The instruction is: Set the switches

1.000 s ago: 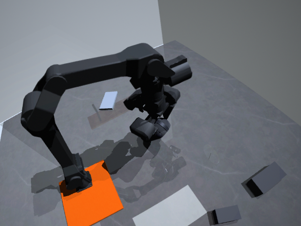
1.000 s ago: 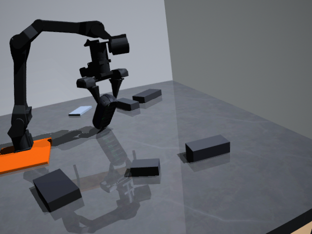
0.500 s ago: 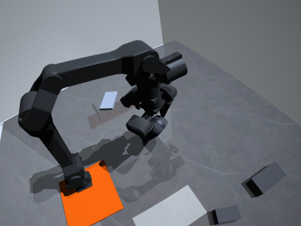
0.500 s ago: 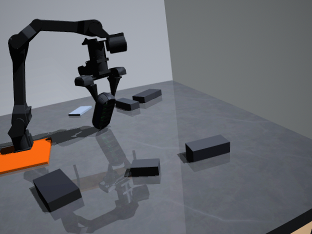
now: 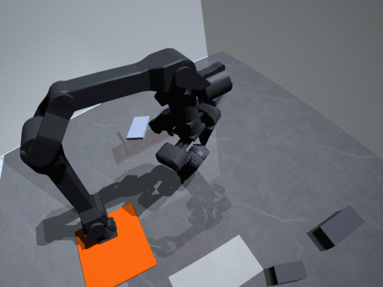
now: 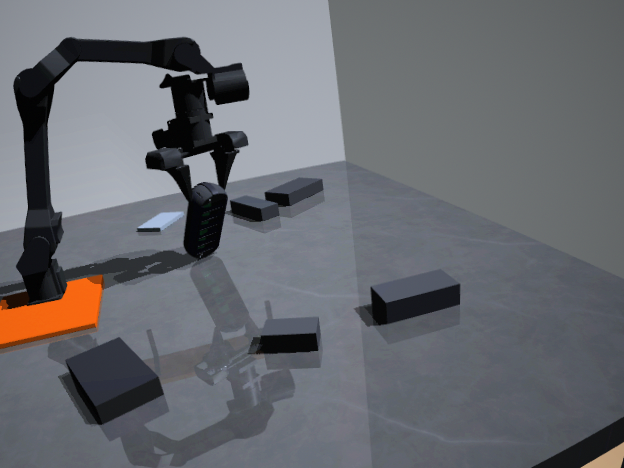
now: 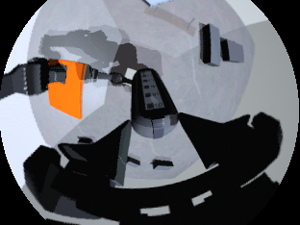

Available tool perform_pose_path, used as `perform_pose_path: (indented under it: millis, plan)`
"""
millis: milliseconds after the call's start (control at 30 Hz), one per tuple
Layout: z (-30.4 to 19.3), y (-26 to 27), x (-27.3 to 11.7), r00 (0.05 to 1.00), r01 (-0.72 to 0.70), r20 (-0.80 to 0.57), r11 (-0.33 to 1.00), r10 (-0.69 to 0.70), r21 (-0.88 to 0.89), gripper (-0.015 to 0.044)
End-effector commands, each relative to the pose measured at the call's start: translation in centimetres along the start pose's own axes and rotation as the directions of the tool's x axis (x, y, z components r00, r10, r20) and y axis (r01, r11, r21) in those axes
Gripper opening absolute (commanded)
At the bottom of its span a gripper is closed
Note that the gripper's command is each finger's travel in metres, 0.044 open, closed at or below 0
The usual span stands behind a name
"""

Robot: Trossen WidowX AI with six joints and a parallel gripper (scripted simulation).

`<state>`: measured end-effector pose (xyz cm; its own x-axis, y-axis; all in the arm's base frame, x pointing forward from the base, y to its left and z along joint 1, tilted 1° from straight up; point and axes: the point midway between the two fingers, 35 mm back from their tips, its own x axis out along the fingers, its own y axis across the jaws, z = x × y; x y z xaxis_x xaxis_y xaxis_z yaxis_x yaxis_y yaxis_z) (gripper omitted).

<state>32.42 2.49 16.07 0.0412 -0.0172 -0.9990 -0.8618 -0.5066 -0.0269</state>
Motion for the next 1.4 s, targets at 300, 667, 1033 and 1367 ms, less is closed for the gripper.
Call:
perform_pose_path:
  millis: [300, 667, 1033, 1367]
  plan:
    - [1.5, -0.1, -0.1, 1.0, 0.0, 0.012, 1.0, 0.0, -0.002, 0.0336]
    - [2.3, -0.1, -0.2, 1.0, 0.0, 0.013, 1.0, 0.0, -0.002, 0.0336]
    - [3.5, -0.1, -0.3, 1.0, 0.0, 0.014, 1.0, 0.0, -0.002, 0.0338]
    - [4.7, -0.1, -0.4, 1.0, 0.0, 0.015, 1.0, 0.0, -0.002, 0.0338]
